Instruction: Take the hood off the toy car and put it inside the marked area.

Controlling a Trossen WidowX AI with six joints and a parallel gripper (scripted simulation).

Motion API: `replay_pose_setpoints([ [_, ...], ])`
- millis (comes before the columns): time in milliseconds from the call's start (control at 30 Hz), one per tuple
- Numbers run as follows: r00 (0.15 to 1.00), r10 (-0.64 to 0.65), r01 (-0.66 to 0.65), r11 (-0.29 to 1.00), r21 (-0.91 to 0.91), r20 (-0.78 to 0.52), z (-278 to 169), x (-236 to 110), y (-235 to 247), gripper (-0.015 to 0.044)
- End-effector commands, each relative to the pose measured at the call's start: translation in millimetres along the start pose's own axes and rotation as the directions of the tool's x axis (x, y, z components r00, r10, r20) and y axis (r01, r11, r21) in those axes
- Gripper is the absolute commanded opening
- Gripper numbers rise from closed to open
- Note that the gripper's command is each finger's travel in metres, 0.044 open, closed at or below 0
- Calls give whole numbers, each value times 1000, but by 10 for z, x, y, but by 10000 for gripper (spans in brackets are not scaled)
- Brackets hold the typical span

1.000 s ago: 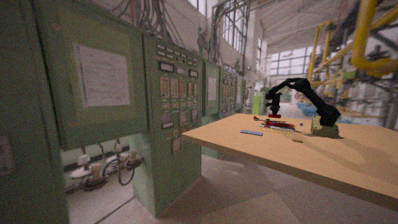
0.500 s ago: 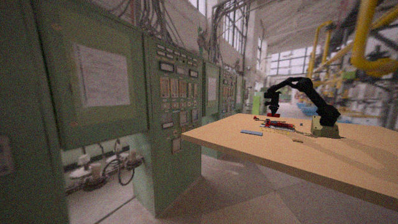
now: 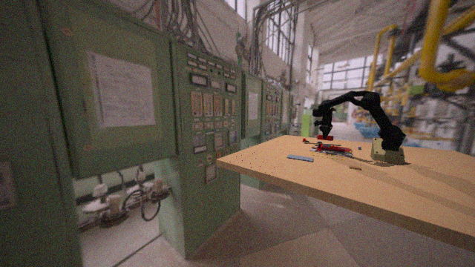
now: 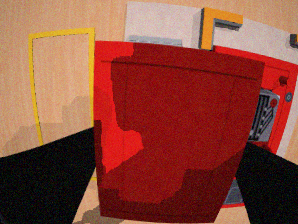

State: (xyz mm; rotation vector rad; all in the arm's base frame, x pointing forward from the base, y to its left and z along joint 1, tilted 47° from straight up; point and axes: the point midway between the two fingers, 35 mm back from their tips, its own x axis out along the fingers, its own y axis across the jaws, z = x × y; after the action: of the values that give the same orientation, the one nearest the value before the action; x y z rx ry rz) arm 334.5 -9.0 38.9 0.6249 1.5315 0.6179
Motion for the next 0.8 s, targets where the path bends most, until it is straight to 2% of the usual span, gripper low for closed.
replay_pose_setpoints([
  [0,1000,2,-2,1000,1,1,-30,-13,199,0],
  [767,1000,18,-18,1000,-7,-3,-320,-29,1106,0],
])
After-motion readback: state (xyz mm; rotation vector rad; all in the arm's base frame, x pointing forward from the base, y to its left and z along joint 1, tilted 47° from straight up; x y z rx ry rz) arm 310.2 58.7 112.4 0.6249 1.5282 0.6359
